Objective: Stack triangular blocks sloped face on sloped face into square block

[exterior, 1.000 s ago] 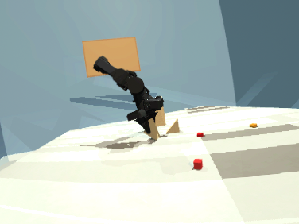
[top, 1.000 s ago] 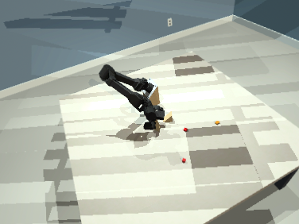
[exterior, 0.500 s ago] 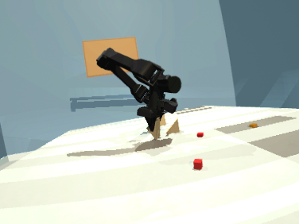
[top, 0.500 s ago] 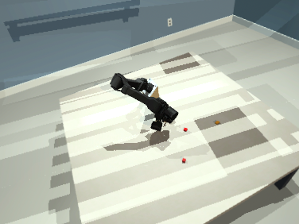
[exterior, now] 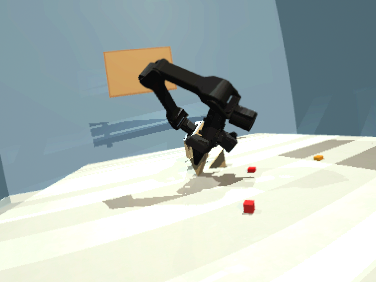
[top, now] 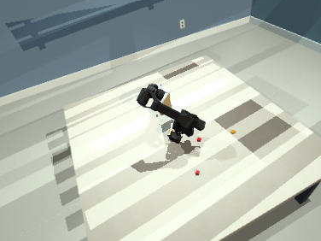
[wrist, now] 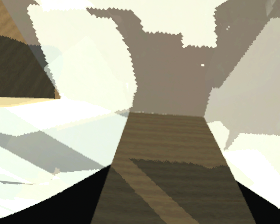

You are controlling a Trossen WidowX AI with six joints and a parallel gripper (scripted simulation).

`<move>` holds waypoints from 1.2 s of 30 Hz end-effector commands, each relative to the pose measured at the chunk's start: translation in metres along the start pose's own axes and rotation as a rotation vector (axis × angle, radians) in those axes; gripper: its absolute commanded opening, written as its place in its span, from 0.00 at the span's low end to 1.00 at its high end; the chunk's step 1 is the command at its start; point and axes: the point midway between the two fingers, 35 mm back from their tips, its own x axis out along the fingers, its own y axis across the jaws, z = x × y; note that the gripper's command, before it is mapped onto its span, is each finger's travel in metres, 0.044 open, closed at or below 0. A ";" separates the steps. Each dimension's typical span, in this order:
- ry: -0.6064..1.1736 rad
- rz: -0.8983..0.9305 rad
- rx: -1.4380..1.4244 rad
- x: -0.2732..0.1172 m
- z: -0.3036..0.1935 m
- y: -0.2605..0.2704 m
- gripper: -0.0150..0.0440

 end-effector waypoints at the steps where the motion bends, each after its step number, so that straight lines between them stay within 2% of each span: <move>1: -0.003 0.006 0.003 0.000 -0.002 -0.001 0.43; 14: -0.003 0.006 0.003 0.000 -0.002 -0.001 1.00; 21: -0.009 0.005 0.000 -0.002 -0.004 -0.001 1.00; 28: -0.181 -0.056 -0.087 -0.079 -0.054 0.000 1.00; 33: -0.200 -0.064 -0.091 -0.086 -0.059 0.000 1.00; 36: -0.204 -0.067 -0.061 -0.092 -0.041 -0.004 1.00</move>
